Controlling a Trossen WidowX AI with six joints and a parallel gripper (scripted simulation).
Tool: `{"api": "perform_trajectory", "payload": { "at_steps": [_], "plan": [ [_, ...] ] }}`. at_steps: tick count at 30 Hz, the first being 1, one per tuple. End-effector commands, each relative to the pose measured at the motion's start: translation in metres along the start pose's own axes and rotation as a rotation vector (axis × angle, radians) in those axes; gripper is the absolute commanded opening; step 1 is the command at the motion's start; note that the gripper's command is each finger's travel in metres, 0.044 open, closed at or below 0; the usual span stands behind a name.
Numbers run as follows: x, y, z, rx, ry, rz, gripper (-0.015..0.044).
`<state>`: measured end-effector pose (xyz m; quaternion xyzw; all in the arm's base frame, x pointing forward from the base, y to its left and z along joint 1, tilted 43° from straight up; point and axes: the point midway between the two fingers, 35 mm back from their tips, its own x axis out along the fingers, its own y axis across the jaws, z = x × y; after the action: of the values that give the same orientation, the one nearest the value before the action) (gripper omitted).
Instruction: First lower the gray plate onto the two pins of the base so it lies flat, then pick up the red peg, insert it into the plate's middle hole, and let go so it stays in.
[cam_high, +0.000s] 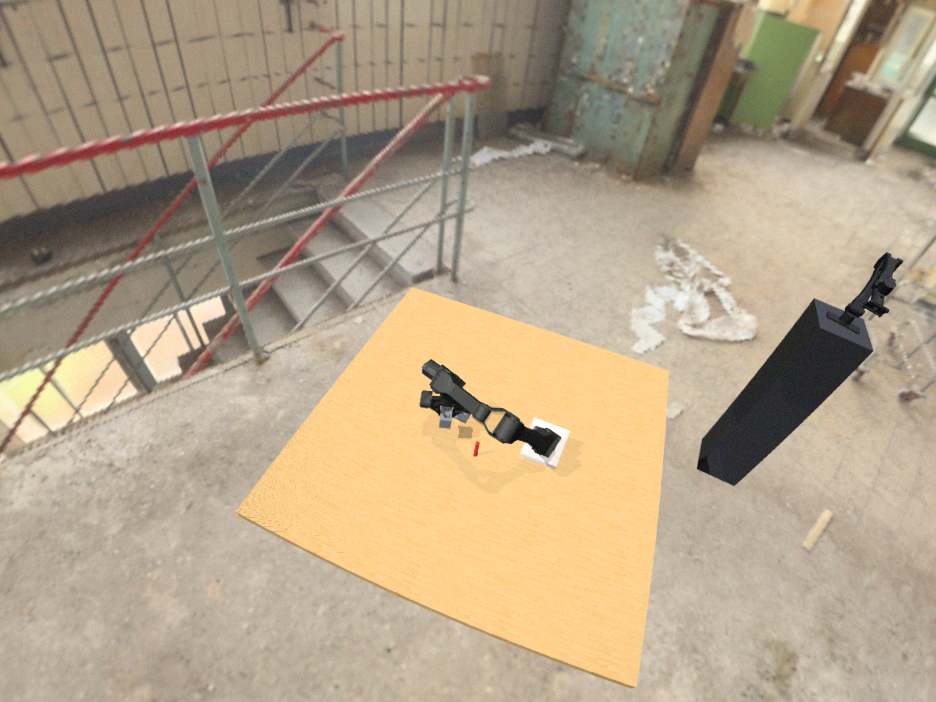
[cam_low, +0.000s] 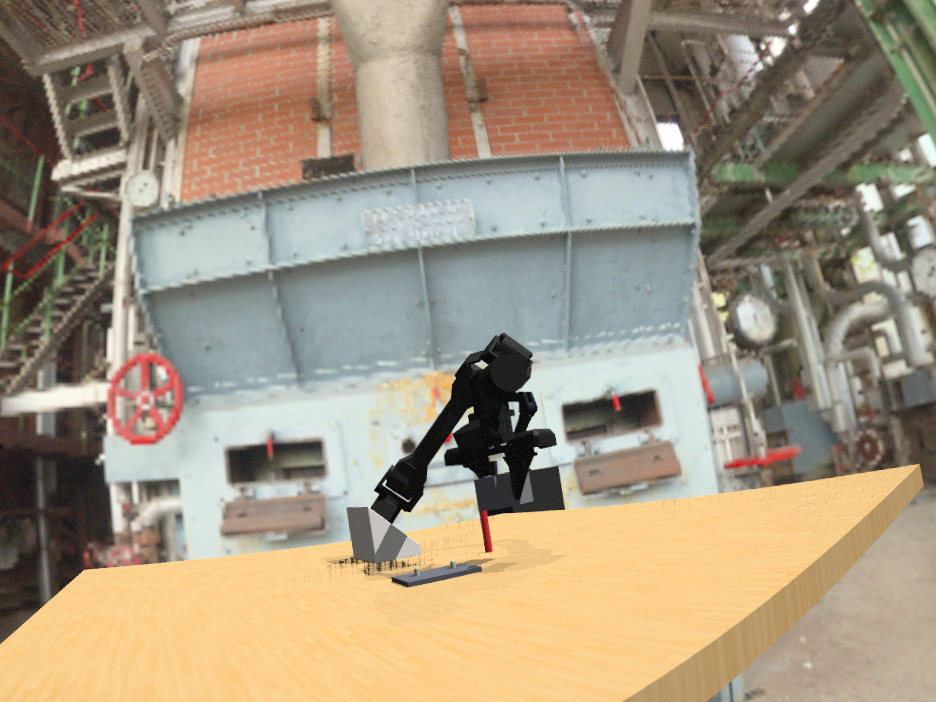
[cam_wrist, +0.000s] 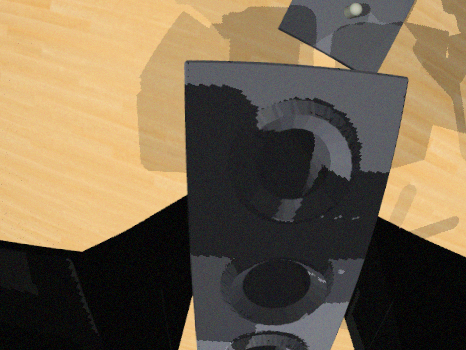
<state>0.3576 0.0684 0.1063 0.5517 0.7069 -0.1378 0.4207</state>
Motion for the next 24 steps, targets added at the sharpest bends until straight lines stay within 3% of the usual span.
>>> {"api": "perform_trajectory", "payload": {
  "at_steps": [1, 13, 24],
  "plan": [
    [-0.008, -0.002, 0.002, 0.004, 0.005, -0.014, 0.0],
    [-0.043, -0.007, 0.0, 0.019, 0.025, -0.029, 0.0],
    [-0.03, -0.013, 0.024, 0.087, 0.022, -0.029, 0.0]
  ]
}}
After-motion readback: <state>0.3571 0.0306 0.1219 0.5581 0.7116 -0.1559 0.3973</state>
